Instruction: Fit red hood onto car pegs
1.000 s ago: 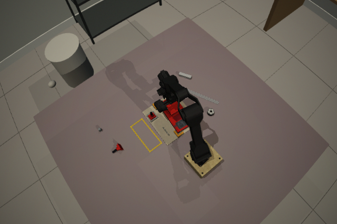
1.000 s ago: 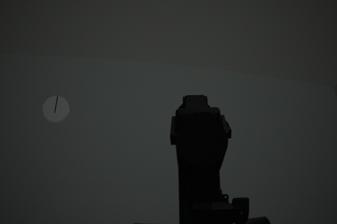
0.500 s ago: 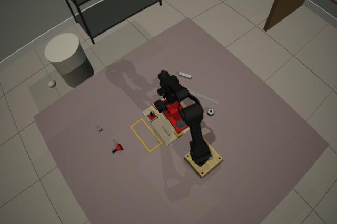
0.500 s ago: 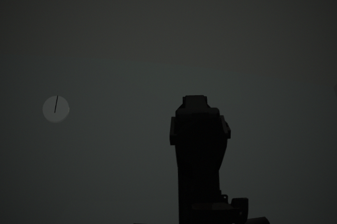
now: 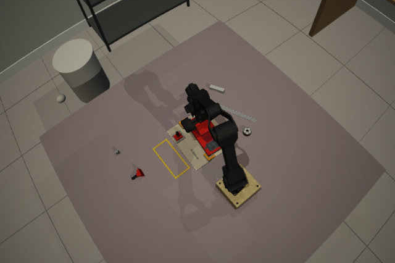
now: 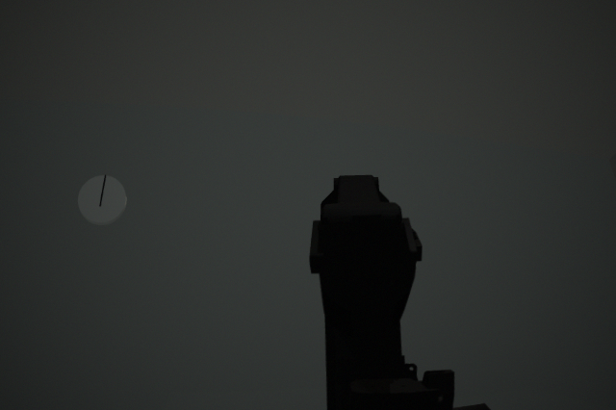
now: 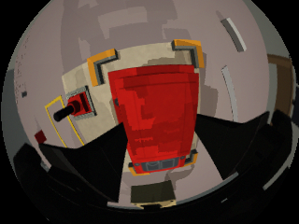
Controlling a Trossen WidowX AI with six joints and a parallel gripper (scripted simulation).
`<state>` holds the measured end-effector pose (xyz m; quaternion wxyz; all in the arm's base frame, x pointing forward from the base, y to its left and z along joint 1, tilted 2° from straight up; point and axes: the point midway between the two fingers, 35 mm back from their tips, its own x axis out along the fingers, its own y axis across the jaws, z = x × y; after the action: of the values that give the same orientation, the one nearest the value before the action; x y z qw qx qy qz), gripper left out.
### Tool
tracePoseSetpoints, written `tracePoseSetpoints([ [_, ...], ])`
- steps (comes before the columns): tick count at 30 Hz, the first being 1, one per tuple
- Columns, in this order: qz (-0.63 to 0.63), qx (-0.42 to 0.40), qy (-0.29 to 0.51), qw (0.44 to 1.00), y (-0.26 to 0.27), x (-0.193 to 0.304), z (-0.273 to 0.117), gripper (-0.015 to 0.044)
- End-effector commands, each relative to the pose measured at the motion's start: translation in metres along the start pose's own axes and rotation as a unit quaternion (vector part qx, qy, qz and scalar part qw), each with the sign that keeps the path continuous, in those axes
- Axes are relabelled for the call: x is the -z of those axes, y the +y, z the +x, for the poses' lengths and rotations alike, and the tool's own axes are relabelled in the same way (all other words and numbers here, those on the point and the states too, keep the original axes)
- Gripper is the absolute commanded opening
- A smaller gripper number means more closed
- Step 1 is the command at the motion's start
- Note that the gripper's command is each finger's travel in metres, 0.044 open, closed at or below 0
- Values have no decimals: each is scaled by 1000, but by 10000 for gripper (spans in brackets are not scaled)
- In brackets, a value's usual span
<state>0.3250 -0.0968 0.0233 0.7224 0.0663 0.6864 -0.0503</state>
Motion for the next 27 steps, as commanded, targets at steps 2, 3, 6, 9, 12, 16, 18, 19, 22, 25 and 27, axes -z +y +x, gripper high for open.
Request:
tracePoseSetpoints([
  [2, -2, 0, -1, 1000, 0, 0, 2, 0],
  [3, -2, 0, -1, 1000, 0, 0, 3, 0],
  [6, -2, 0, -1, 1000, 0, 0, 4, 0],
  [9, -2, 0, -1, 1000, 0, 0, 6, 0],
  [12, -2, 0, -1, 1000, 0, 0, 7, 0],
  [16, 0, 0, 0, 1000, 0, 0, 6, 0],
  [18, 0, 0, 0, 1000, 0, 0, 6, 26],
  [19, 0, 0, 0, 1000, 0, 0, 6, 53],
  [22, 0, 0, 0, 1000, 0, 0, 6, 131],
  [25, 0, 0, 0, 1000, 0, 0, 6, 210],
  [27, 0, 0, 0, 1000, 0, 0, 6, 263],
])
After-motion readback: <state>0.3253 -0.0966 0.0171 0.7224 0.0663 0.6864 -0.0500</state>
